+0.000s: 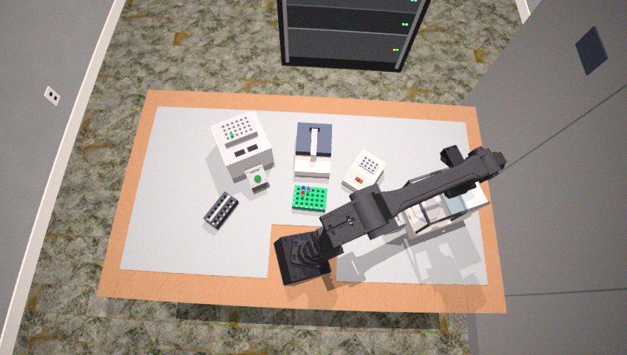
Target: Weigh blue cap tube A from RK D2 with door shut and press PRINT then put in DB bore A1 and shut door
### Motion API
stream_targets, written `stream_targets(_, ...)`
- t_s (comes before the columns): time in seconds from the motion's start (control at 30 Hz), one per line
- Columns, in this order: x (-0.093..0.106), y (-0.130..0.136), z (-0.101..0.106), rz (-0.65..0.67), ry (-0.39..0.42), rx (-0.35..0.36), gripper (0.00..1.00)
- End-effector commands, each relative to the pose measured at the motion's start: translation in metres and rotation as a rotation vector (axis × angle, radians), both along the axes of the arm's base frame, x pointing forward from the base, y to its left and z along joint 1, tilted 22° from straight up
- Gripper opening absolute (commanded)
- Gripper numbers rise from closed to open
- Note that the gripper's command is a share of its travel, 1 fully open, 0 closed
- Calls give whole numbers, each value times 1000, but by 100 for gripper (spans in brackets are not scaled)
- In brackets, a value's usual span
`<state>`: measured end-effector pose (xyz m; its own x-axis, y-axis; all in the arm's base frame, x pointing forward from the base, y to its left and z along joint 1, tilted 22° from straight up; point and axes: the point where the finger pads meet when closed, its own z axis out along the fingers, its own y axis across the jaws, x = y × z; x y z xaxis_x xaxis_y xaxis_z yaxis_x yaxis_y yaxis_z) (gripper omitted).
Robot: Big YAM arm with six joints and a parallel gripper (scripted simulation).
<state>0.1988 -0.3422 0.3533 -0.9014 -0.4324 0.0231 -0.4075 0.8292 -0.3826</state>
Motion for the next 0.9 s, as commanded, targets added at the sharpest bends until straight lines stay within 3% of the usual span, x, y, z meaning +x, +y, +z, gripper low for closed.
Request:
stream_targets(0.0,5,-17,24,0,-23,-39,6)
stream_targets(0.87,14,-35,32,0,-23,-39,6)
